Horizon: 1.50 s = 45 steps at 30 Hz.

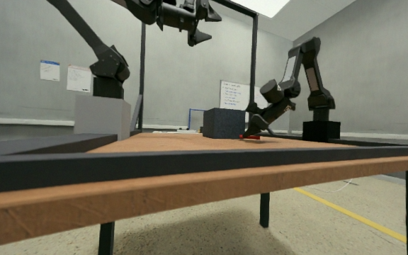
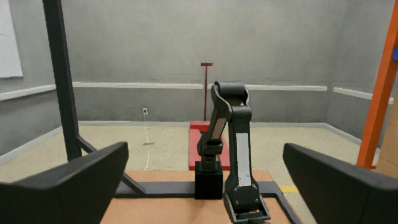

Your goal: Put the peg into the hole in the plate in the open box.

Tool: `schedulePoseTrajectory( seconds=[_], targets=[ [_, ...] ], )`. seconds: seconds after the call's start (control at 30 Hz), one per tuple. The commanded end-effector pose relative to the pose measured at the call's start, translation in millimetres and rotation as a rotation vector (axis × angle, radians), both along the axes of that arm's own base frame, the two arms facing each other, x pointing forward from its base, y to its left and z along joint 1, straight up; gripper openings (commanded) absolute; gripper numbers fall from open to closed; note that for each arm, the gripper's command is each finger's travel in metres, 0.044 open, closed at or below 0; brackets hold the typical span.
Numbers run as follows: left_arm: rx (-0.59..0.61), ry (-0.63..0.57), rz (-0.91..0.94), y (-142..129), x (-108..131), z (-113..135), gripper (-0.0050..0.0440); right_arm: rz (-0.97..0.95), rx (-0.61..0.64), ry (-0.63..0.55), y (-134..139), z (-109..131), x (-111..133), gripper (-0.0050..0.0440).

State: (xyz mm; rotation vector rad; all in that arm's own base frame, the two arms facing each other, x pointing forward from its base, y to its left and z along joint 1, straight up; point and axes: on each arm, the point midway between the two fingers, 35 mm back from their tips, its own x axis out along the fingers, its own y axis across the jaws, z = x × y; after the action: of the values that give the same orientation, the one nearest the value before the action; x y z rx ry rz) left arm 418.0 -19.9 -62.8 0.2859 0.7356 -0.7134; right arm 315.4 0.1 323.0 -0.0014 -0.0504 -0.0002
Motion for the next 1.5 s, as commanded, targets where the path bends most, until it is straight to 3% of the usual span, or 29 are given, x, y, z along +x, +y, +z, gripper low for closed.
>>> schedulePoseTrajectory(
  seconds=[0.0,1.1,1.47],
  targets=[
    [0.001,-0.037,0.003,2,10,18,0.0065,-0.002,0.003,-0.026,-1,11,-1,0.044],
    [-0.014,-0.029,0.003,3,9,69,0.0065,-0.002,0.003,-0.026,-1,11,-1,0.044],
    [-0.288,0.396,0.339,8,11,45,0.0065,-0.002,0.003,-0.026,-1,11,-1,0.044]
  ],
)
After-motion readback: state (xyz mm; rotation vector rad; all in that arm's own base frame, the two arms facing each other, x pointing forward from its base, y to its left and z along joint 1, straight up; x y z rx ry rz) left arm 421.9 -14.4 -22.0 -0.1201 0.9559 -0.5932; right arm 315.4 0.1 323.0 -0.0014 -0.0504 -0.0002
